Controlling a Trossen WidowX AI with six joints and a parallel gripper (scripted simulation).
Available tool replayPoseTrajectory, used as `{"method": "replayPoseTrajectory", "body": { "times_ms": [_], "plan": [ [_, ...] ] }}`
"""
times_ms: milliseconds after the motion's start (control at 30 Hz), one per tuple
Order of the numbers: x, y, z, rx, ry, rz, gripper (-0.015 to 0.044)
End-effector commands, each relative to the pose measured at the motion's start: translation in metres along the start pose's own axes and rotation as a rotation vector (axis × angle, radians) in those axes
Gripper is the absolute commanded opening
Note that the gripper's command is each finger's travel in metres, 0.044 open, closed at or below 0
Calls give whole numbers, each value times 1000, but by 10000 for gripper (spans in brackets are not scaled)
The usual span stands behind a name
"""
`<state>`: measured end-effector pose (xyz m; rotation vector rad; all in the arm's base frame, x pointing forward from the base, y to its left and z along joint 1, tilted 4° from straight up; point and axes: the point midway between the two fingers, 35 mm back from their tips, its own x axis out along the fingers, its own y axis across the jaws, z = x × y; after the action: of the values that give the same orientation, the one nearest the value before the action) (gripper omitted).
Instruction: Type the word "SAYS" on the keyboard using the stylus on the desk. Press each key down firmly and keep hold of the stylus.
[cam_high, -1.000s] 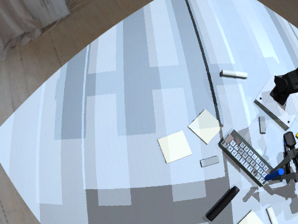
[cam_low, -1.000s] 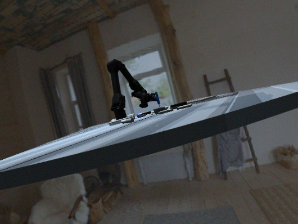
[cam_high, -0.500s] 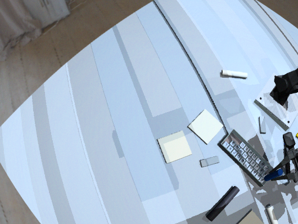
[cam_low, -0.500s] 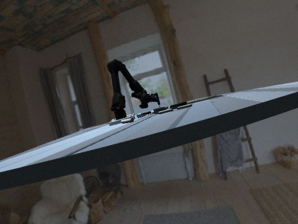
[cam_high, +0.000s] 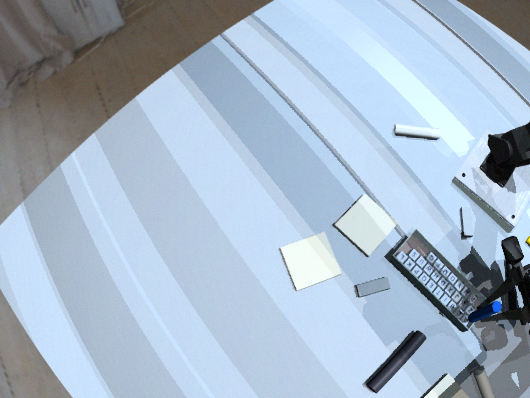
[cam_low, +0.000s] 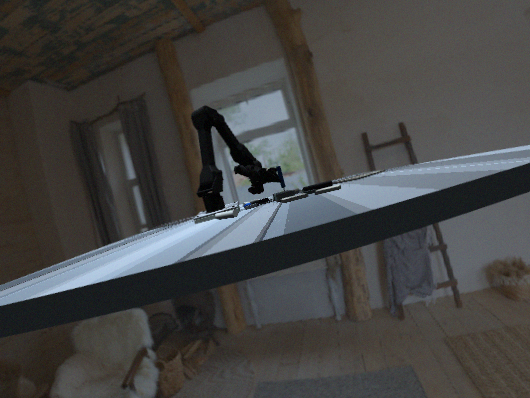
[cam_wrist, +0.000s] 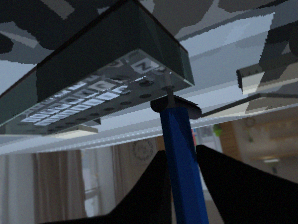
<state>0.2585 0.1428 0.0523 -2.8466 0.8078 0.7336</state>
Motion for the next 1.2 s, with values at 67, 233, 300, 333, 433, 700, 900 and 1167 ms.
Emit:
{"method": "replayPoseTrajectory", "body": {
  "times_ms": [67, 233, 300, 333, 433, 700, 900, 1167],
  "plan": [
    [2, 1, 3, -7, -2, 1, 81],
    [1, 1, 1, -7, -2, 1, 81],
    [1, 1, 1, -7, -2, 1, 81],
    [1, 1, 1, -7, -2, 1, 81],
    [-2, 1, -4, -7, -2, 1, 81],
    [-18, 1, -31, -6, -2, 1, 81],
    [-18, 1, -31, -6, -2, 1, 81],
    [-18, 1, -31, -6, -2, 1, 81]
  ]
}}
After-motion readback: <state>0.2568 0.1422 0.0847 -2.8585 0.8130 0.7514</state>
